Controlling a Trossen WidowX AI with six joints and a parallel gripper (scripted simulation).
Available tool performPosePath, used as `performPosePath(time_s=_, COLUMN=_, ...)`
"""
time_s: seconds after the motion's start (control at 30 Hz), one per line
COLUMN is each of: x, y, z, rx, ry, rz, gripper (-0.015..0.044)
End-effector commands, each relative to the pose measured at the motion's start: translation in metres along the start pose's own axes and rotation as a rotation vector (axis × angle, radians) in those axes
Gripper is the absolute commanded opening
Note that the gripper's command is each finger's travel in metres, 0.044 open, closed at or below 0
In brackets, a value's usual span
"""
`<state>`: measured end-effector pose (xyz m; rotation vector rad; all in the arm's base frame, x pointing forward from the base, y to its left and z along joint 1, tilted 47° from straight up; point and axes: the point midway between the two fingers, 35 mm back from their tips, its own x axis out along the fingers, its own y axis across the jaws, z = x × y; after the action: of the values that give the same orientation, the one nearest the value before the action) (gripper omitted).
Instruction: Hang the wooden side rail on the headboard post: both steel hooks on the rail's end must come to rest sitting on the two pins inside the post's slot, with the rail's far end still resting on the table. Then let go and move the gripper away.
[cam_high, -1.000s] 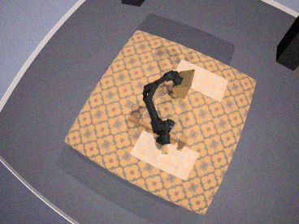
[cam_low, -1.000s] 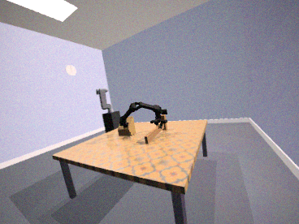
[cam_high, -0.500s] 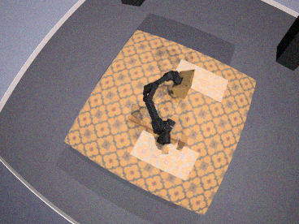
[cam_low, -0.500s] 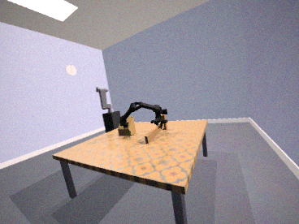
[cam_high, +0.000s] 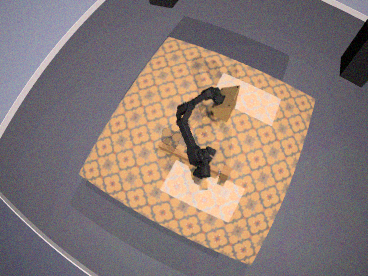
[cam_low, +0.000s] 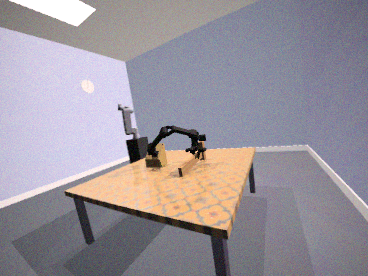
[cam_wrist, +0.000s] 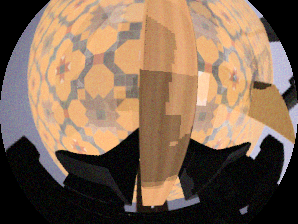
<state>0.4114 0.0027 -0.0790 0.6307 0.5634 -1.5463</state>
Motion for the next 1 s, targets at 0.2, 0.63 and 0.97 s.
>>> performPosePath(time_s=0.2, x=-0.0075, y=0.0024, z=-0.0049, rx=-0.001, ry=0.007, rz=0.015, gripper=0.0)
performPosePath(time_s=0.63, x=-0.0085, y=0.0034, z=-0.0059, rx=-0.001, ry=0.007, rz=0.015, gripper=0.0)
performPosePath(time_s=0.97, x=-0.0093, y=0.0041, z=-0.0067, rx=-0.001, ry=0.007, rz=0.015, gripper=0.0)
